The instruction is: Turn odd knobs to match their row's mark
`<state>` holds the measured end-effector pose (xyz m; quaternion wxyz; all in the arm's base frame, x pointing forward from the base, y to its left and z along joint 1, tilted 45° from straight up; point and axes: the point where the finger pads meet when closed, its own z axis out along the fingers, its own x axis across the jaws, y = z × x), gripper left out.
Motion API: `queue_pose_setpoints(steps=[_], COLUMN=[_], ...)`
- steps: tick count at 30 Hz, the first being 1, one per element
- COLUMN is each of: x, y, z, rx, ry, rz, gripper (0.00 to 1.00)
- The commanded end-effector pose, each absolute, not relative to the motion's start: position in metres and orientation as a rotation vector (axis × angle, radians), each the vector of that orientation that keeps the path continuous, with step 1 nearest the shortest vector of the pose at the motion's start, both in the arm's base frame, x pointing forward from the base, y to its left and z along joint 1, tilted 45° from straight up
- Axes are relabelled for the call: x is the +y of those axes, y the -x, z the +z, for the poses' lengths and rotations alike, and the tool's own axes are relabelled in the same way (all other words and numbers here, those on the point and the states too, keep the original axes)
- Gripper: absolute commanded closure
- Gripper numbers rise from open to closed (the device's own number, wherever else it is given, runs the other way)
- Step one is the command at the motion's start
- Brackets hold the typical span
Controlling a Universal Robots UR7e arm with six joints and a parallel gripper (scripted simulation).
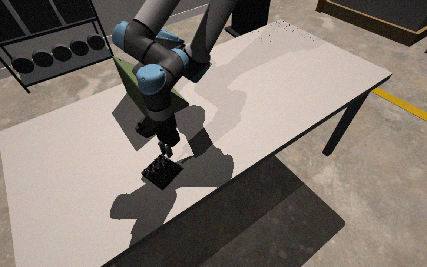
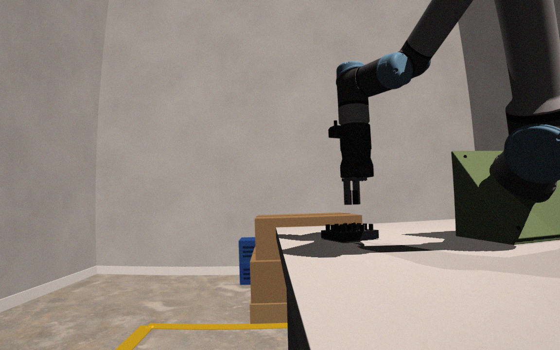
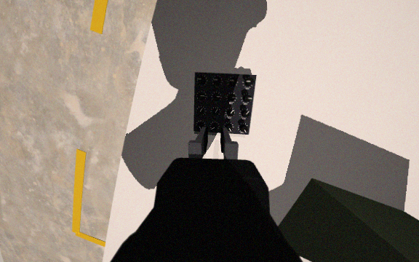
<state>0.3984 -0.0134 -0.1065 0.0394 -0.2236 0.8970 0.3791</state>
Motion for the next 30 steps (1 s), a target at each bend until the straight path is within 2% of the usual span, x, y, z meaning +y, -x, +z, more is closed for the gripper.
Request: queue_pose_setpoints(steps=[1,30], x=[-0.0120,-0.0038], y=[-0.3975,-0.3957], z=[-0.1064,-0.1138], rx=[2.749,2.750], ry=[0.685,0.685], rz=[1.165,1.169], gripper=[0.54,0.54])
